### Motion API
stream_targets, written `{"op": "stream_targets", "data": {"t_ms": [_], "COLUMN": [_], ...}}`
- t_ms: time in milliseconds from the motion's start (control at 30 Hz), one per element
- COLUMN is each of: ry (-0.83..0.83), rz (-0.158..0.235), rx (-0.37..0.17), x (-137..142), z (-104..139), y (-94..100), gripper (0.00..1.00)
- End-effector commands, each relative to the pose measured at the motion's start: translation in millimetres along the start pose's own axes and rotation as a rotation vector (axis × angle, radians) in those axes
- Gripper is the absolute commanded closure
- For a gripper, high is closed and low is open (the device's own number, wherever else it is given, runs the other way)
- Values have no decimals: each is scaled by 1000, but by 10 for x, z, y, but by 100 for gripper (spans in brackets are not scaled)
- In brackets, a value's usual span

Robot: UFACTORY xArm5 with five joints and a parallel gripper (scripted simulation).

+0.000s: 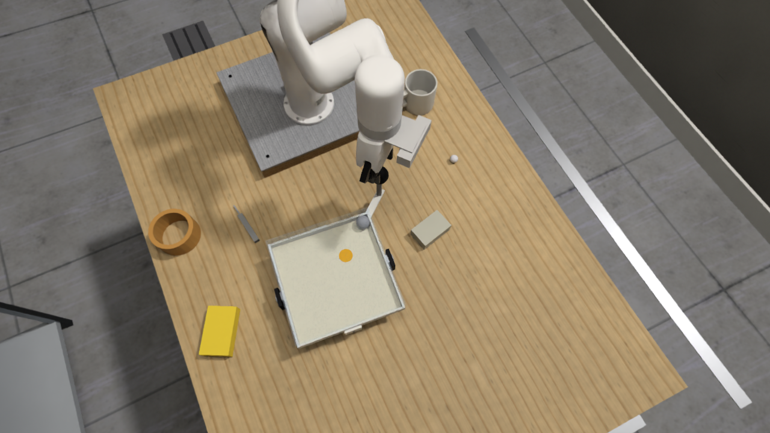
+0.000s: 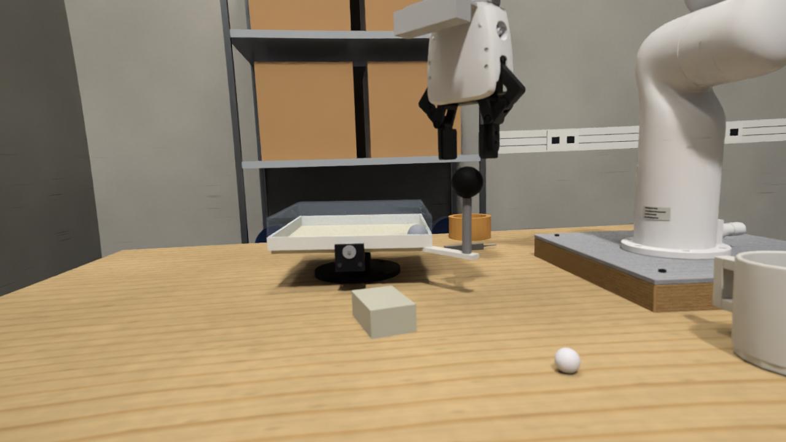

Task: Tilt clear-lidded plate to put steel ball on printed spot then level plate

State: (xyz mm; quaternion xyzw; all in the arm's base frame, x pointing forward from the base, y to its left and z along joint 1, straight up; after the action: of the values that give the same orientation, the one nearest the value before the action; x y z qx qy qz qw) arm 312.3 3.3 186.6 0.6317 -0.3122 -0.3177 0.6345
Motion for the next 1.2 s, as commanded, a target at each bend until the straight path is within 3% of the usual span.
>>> {"op": "stream_targets", "data": {"t_ms": [0,1167], "ry": [0,0], "rz": [2,2], "rx": [3,3], "x": [6,8], "z": [-9,-15], "y": [-24,-120], "gripper": [38,38]}}
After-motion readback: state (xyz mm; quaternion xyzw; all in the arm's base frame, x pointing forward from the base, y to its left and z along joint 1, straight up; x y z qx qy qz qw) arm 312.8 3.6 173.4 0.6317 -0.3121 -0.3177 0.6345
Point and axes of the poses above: the point where the finger pads meet when closed, its own y axis back along the fingers, its own x axis across the jaws, z = x × y, the point moved 3 cm from there along y, back along the fingers, and after that the axes turned 6 degrees about y, right-handed, at the moved point
